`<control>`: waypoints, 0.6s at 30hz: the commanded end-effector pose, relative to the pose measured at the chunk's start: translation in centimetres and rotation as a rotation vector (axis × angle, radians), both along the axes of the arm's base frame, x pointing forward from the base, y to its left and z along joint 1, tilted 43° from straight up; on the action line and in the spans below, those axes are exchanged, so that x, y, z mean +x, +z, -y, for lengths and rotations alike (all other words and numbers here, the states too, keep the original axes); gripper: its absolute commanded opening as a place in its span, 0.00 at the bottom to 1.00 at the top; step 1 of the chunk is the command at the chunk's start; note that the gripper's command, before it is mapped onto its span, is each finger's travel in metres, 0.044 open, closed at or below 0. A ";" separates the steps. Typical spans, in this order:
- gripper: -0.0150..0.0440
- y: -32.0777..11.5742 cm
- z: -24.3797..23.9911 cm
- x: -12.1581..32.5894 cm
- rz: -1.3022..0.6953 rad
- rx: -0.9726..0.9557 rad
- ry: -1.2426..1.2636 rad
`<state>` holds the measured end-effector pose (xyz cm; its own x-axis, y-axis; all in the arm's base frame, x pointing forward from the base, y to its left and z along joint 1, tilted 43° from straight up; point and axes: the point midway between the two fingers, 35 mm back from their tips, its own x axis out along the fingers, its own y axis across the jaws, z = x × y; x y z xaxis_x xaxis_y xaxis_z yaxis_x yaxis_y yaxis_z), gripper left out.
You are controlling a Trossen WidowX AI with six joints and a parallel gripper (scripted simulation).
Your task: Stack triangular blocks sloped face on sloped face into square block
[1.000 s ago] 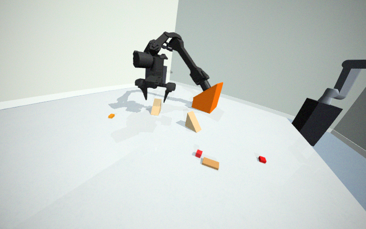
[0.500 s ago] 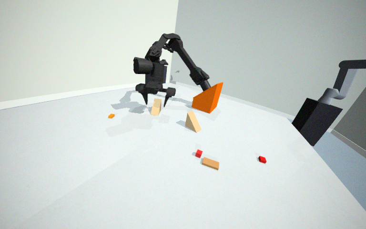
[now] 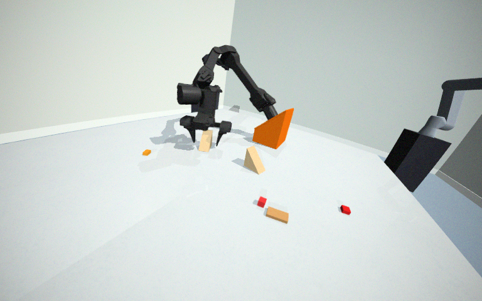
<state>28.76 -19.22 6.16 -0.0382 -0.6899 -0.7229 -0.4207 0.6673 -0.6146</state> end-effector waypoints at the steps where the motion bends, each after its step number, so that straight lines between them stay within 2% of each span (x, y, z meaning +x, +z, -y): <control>1: 1.00 -0.6 0.1 -0.2 -0.010 0.006 0.005; 12: 0.51 -0.6 0.1 -0.2 -0.010 0.006 0.005; 18: 0.44 -0.6 0.1 -0.2 -0.010 0.006 0.005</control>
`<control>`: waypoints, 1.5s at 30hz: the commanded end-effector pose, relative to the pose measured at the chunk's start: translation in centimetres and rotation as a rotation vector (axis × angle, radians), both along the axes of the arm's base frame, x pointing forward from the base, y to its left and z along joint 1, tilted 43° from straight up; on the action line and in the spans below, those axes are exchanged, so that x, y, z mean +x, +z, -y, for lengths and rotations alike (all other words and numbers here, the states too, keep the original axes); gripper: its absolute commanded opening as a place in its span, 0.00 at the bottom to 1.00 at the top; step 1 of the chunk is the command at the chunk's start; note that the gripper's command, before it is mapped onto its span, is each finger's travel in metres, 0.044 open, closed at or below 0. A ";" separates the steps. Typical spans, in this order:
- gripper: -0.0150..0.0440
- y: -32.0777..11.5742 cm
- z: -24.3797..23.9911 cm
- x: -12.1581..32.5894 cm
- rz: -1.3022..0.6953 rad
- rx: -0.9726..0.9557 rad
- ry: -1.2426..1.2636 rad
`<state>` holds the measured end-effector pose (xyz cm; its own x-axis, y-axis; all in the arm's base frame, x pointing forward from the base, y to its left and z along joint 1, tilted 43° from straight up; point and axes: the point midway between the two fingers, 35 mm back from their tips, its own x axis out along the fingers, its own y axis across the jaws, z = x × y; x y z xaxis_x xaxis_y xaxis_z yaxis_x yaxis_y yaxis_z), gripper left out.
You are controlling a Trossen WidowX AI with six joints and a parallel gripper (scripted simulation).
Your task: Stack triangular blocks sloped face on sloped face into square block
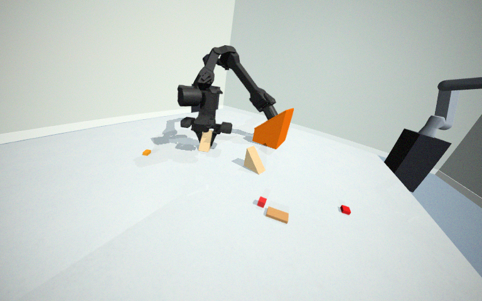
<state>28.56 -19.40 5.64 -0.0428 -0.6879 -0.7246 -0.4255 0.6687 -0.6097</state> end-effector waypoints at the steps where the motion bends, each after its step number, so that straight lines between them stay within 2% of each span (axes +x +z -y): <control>1: 0.40 -0.1 0.0 0.0 -0.003 0.004 0.004; 4: 0.26 0.0 -0.1 0.0 -0.002 0.004 0.004; 5: 0.25 0.1 -0.2 0.0 -0.002 0.004 0.003; 12: 0.25 2.1 -2.0 0.1 0.000 0.002 0.000; 32: 0.25 1.9 -2.1 0.1 0.022 0.005 -0.027; 45: 0.25 1.9 -2.1 0.1 0.273 -0.010 -0.292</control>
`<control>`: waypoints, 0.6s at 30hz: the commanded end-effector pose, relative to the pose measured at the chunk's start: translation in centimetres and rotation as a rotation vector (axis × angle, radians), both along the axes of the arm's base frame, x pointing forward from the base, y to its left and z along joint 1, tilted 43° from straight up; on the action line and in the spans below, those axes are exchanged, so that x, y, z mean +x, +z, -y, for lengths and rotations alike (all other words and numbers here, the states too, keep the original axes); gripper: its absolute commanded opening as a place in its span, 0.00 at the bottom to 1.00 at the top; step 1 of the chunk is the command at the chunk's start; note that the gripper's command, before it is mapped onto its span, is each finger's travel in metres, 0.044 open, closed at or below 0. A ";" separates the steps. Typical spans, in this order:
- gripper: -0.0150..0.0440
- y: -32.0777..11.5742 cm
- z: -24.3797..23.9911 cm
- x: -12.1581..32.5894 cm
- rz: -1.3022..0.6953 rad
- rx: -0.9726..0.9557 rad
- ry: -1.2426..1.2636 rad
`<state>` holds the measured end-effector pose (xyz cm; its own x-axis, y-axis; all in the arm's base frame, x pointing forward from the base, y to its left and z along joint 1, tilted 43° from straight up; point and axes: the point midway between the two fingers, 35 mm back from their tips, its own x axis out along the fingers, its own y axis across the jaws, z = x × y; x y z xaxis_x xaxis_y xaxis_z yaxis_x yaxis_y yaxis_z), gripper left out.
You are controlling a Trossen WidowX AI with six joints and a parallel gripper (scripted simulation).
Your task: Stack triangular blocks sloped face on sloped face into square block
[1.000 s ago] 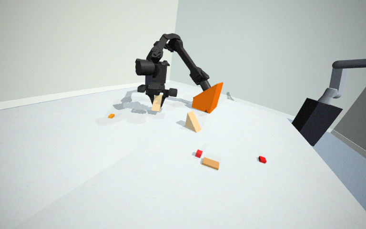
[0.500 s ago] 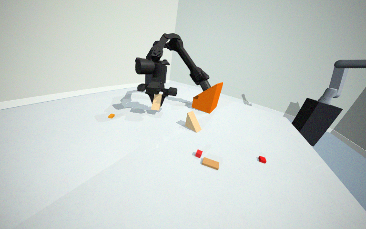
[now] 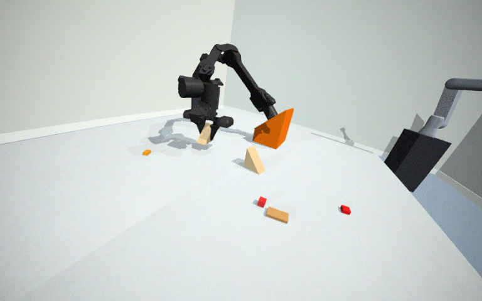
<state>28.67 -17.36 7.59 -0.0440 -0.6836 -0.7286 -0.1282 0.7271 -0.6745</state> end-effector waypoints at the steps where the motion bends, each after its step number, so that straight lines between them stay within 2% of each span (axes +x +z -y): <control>1: 0.25 0.0 0.0 0.0 0.077 -0.003 -0.083; 18: 0.25 0.0 0.0 0.0 0.368 -0.021 -0.392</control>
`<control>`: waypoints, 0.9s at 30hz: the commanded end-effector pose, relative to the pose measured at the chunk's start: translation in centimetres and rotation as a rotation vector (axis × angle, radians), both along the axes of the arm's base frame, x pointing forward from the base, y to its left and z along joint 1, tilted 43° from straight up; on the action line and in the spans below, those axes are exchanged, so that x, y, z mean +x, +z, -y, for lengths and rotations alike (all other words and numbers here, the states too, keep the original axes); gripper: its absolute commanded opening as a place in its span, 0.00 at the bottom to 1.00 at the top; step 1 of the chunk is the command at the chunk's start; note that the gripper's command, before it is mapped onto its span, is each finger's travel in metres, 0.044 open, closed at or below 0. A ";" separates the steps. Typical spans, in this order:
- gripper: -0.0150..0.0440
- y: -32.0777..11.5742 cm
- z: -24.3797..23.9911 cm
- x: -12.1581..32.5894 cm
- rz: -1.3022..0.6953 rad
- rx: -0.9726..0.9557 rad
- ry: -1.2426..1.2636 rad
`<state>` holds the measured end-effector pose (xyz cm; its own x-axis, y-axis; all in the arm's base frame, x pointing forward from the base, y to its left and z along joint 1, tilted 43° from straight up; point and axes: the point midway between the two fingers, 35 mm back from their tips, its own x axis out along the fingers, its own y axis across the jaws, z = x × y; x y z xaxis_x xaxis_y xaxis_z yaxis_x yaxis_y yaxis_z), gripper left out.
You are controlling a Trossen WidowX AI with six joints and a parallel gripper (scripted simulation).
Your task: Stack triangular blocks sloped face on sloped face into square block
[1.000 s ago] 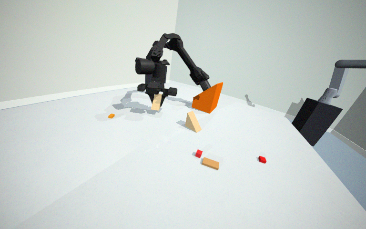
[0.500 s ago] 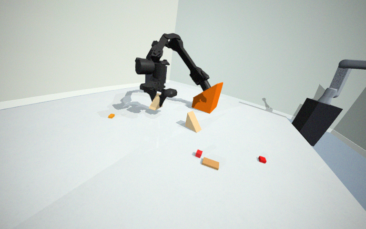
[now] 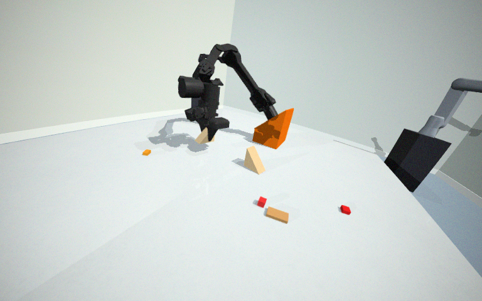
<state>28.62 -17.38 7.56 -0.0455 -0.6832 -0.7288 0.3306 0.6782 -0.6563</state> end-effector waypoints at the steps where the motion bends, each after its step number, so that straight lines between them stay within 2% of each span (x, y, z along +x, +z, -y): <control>1: 0.25 0.0 0.0 0.0 0.071 -0.002 -0.072; 27: 0.25 0.0 0.0 0.0 0.550 -0.033 -0.581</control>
